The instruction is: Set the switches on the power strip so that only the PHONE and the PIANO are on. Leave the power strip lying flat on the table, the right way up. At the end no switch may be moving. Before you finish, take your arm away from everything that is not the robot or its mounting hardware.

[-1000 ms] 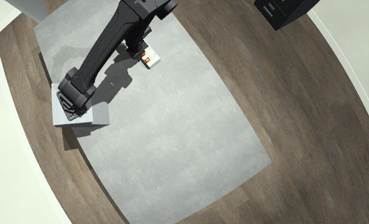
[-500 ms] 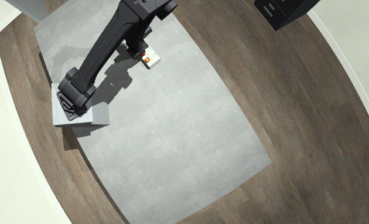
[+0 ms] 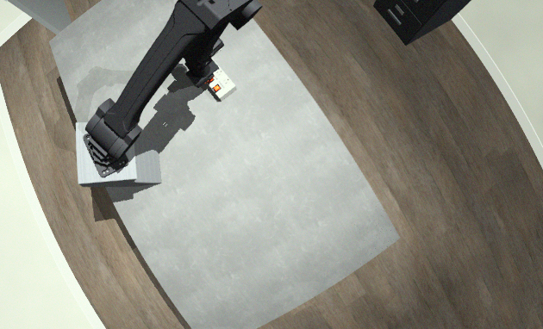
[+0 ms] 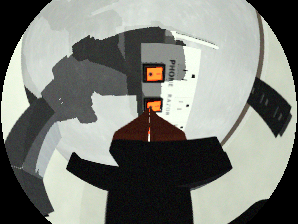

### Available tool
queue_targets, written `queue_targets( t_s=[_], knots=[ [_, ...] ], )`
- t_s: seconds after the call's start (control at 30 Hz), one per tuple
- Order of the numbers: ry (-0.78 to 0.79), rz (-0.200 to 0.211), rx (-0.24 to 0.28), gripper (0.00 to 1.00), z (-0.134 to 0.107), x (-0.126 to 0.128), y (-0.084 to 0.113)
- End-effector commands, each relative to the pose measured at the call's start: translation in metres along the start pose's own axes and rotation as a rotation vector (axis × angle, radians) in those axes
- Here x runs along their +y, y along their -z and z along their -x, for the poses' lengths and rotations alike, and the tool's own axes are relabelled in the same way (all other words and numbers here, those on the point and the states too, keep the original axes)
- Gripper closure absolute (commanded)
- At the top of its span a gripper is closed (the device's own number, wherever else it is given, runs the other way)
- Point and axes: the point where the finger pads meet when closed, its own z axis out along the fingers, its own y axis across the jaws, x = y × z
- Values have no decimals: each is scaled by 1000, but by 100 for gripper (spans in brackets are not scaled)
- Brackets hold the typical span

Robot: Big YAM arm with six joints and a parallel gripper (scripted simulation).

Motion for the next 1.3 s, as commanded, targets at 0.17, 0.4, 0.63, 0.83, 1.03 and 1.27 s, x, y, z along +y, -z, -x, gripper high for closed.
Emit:
queue_targets(
  t_s=[0.17,0.4,0.63,0.83,1.03,1.27],
  knots=[
    [1,-28,-10,100,-1,-10,7],
    [1,-28,-10,100,-1,-10,7],
    [1,-27,-10,100,-1,-10,7],
    [2,-17,-7,100,-1,-6,1],
    [4,-9,-6,100,0,-3,-6],
    [2,-10,-3,100,-1,-4,-9]
  ],
)
